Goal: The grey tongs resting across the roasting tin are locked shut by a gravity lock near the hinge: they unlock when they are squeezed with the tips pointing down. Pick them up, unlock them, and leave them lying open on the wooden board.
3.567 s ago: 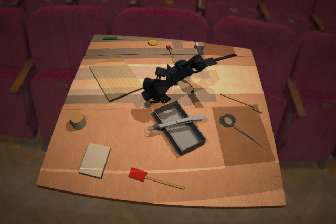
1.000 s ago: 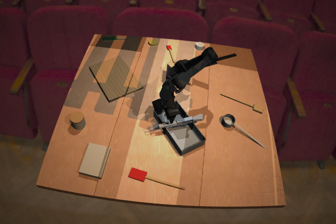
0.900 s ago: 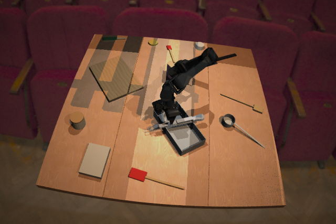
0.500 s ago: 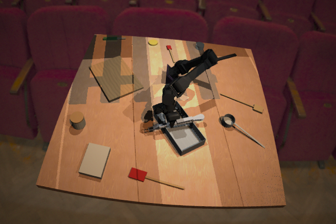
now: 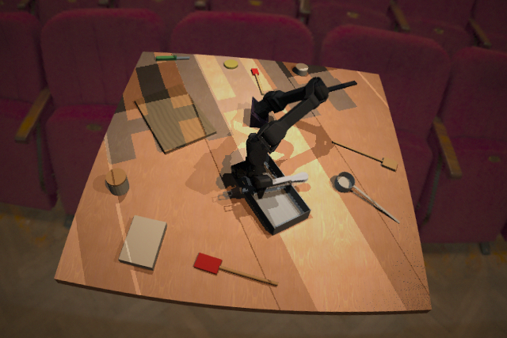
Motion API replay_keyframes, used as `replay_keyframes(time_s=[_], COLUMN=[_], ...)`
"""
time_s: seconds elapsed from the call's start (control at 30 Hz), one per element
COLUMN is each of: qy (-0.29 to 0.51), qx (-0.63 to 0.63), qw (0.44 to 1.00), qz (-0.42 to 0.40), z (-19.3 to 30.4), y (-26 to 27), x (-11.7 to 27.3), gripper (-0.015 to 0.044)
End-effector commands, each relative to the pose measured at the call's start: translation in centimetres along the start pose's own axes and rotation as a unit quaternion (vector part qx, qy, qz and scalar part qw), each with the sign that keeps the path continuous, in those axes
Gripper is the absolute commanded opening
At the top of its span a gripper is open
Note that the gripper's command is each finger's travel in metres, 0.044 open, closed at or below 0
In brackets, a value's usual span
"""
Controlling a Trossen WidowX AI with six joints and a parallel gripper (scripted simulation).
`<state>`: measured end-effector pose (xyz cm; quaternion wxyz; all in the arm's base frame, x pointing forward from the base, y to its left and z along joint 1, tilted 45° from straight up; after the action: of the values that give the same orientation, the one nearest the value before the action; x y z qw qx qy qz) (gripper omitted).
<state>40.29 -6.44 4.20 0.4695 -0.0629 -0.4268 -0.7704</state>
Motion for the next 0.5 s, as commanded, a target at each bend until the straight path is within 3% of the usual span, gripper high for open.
replay_keyframes(time_s=[0.0,0.13,0.33,0.47], qy=[0.000,0.001,0.002,0.002], qx=[-0.005,-0.005,0.000,0.000], qw=[1.000,1.000,1.000,1.000], qz=[0.003,0.002,0.000,0.000], z=[0.10,0.14,0.13,0.13], y=[-0.34,-0.35,-0.08,-0.08], x=[-0.73,-0.96,-0.68,-0.68], gripper=[0.0260,0.0260,0.0103,0.0076])
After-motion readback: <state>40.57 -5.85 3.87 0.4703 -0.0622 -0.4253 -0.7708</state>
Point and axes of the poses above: the point midway between the two fingers, 35 mm back from their tips, its own x axis back along the fingers, its own y axis across the jaws, z = x × y, the point moved 3 cm from there along x, back along the fingers, and after that the axes turned 3 degrees about x, right-handed, at the moved point
